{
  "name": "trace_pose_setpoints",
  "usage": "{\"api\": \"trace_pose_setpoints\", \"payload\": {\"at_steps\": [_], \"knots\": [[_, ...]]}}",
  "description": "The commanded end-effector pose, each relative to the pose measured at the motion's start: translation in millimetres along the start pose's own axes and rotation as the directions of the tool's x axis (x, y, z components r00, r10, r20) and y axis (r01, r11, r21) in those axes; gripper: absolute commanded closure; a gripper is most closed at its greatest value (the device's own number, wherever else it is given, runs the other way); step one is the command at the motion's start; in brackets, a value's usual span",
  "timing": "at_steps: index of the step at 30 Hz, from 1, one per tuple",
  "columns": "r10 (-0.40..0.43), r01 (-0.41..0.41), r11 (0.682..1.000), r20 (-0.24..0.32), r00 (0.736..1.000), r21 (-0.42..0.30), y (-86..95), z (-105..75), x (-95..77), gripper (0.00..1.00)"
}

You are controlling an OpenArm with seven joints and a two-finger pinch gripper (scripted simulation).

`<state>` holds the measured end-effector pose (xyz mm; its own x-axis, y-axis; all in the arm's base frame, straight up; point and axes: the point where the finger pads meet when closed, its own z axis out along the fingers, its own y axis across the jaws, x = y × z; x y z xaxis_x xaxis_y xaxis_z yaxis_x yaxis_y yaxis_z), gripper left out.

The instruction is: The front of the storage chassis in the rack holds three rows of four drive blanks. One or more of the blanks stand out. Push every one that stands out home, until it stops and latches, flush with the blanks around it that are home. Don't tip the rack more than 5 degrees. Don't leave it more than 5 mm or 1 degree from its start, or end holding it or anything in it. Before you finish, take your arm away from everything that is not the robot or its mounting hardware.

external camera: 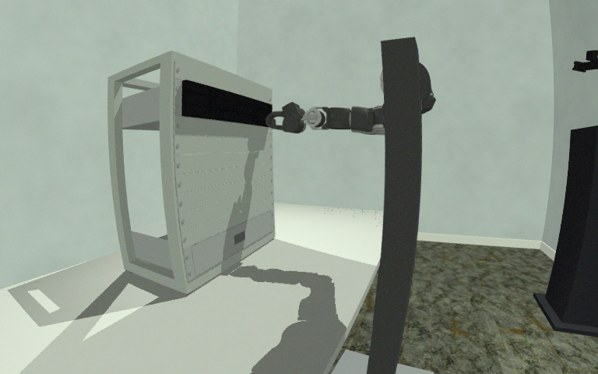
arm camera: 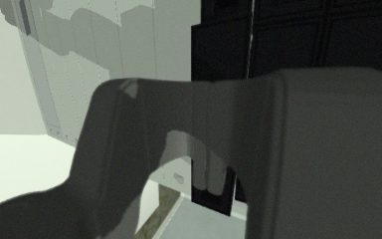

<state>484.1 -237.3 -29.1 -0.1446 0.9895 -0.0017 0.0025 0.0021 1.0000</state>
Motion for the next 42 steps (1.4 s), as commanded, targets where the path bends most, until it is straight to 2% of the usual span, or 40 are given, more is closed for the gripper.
{"api": "trace_pose_setpoints", "payload": {"at_steps": [1, 42], "knots": [[-0.002, 0.002, 1.000, -0.006, 1.000, 0.004, 0.5, 1.1, 1.9, 1.00], [-0.002, 0.002, 1.000, -0.006, 1.000, 0.004, 0.7, 9.6, 3.7, 1.00]]}}
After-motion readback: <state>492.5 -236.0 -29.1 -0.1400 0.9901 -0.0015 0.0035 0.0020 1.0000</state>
